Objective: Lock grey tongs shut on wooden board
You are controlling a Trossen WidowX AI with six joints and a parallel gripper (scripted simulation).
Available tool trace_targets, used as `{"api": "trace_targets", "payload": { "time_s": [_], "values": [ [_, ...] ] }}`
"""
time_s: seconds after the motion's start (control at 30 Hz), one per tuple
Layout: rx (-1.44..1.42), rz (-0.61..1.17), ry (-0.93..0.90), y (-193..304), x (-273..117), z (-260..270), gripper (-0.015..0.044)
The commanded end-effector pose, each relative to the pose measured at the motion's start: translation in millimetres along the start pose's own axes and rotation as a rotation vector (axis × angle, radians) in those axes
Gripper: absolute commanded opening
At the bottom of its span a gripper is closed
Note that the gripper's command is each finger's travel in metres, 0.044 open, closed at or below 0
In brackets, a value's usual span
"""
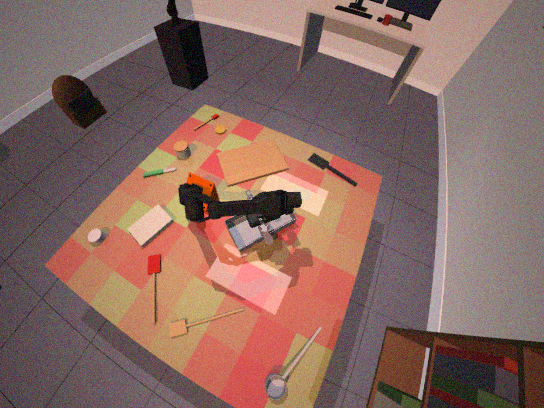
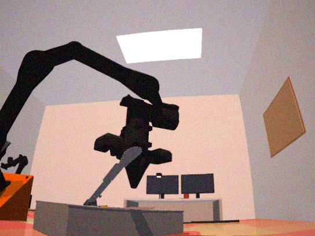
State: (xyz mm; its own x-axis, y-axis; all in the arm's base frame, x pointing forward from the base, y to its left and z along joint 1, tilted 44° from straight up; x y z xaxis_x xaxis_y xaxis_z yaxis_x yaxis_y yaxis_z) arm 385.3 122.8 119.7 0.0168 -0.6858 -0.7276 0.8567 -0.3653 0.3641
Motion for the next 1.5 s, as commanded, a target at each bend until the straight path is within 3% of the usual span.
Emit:
{"api": "trace_targets", "payload": {
  "time_s": [0.0, 1.47],
  "values": [
    [-0.001, 0.005, 0.000, -0.3, -0.9, 7.3, -0.0150],
    [-0.001, 0.001, -0.003, -13.4, 1.4, 59.5, -0.0150]
  ]
}}
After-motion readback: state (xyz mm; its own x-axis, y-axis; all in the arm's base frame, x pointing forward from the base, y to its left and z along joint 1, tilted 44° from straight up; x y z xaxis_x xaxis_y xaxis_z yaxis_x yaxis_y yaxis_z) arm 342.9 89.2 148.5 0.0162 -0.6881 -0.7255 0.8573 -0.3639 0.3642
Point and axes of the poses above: the point midway between the two fingers, 35 mm back from their tips, its own x axis out along the fingers, its own z axis across the jaws, y = z × x, the point moved 10 cm from there along -x, back along the fingers, and after that the axes turned 11 degrees about -x, right-handed, at the moved point
